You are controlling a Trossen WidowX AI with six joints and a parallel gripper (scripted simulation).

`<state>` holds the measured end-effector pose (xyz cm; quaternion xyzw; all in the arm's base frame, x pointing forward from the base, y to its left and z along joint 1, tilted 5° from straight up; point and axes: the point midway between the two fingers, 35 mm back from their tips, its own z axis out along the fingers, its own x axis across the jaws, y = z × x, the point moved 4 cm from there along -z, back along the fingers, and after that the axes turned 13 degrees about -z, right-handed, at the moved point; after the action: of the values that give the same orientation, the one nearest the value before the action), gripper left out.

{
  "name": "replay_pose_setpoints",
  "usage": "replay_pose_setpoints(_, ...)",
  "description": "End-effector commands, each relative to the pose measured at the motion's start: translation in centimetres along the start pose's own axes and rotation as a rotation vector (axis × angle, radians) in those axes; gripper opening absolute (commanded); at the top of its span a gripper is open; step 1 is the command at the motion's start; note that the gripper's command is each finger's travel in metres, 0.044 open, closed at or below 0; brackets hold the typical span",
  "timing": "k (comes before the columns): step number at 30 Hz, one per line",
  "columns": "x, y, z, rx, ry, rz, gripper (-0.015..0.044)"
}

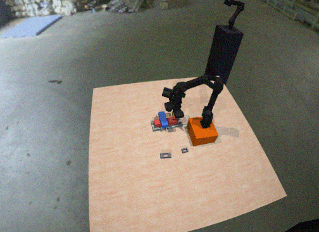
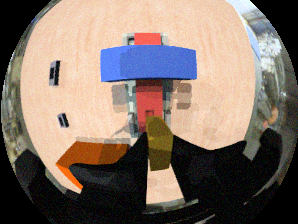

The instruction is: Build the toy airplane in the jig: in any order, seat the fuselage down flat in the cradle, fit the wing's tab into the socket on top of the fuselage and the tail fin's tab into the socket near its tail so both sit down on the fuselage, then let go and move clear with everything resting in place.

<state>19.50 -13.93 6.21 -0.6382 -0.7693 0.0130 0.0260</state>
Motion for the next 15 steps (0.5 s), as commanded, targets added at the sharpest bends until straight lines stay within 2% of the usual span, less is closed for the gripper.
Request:
replay_pose_setpoints(1,0.0,0.0,0.1,0.004,0.0,-0.004,0.0065)
replay_pose_setpoints(15,-0.1,0.0,1.8,0.005,0.0,-0.004,0.0065)
